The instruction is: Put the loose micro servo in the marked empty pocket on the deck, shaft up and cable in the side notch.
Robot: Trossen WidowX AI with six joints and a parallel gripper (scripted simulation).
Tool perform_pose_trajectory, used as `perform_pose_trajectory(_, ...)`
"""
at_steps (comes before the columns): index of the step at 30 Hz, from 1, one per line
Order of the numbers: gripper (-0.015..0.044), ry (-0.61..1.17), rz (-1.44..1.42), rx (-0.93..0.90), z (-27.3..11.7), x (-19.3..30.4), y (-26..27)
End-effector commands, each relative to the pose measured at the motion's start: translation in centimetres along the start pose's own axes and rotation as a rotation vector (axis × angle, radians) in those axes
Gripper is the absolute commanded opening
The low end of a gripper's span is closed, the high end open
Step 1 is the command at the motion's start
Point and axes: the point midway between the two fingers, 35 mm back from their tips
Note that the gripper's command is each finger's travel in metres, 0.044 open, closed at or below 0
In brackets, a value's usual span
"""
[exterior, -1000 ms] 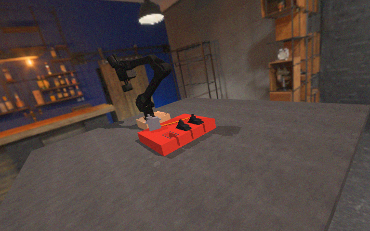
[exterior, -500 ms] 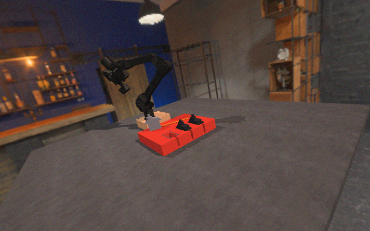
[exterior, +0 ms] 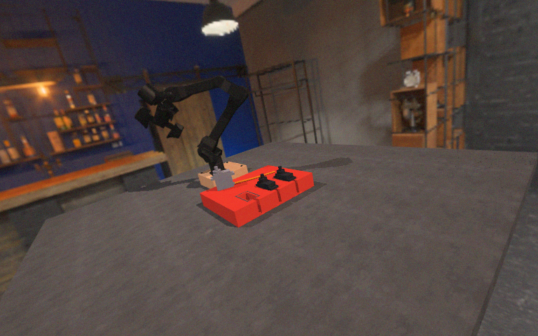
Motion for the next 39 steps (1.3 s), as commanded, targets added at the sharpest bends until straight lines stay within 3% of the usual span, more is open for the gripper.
perform_pose_trajectory(1, 0.044, 0.071, -0.126, -0.025, -0.4, 1.8, 0.7)
perform_pose_trajectory(39, 0.044, 0.506, -1.228, -0.394, -7.5, 15.4, 1.7)
Point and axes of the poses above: the point midway between the two fingers, 35 mm back from their tips, its own z axis out along the fingers, its own y axis across the jaws, x = y × z, and after that the axes turned 1 degree about -z, right-handed
